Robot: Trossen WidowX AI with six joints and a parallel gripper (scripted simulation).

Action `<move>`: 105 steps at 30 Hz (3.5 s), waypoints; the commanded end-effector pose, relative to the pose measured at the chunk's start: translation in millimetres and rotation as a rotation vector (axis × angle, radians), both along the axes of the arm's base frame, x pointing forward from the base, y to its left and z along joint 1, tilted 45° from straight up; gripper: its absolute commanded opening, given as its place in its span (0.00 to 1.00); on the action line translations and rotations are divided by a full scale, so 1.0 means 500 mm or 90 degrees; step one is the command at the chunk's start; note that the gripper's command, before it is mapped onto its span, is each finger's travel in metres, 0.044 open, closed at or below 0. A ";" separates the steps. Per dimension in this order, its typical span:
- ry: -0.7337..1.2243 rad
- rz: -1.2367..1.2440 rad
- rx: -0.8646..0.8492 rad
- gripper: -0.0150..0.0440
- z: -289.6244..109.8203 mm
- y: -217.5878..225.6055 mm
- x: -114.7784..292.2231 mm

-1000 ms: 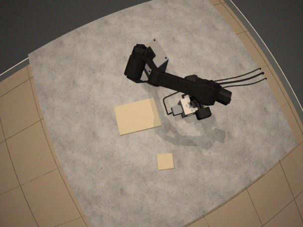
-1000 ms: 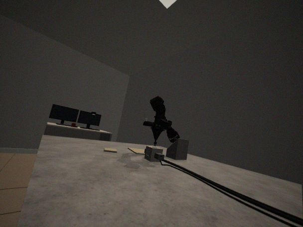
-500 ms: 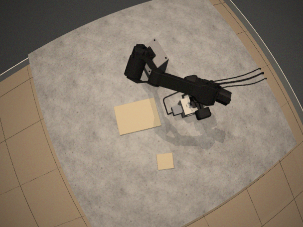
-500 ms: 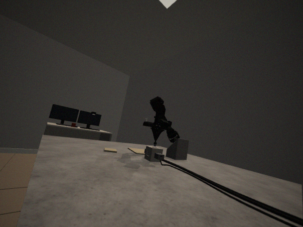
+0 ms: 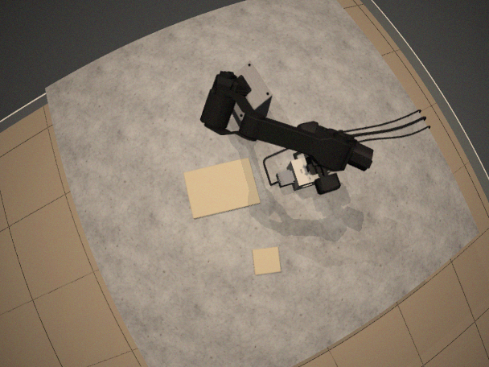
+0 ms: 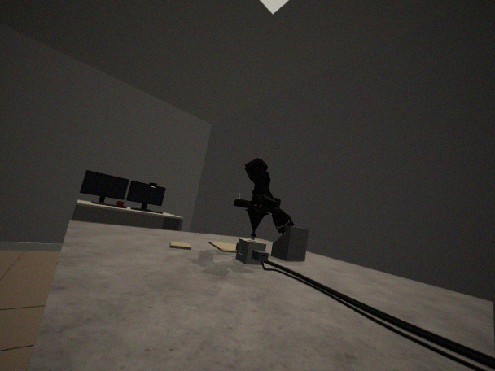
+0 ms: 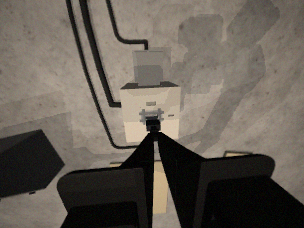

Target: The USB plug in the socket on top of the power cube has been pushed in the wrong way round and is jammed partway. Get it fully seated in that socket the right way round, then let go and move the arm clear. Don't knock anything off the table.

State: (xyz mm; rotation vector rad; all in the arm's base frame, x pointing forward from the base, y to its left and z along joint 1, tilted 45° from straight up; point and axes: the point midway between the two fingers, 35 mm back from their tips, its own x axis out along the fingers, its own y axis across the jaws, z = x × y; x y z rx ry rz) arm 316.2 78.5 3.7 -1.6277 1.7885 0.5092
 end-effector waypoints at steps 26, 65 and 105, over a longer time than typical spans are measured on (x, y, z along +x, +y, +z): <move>-0.001 0.000 -0.002 0.25 -0.006 -0.006 0.000; -0.001 0.000 -0.002 0.25 -0.013 -0.013 0.000; -0.001 0.000 -0.002 0.25 -0.020 -0.019 0.000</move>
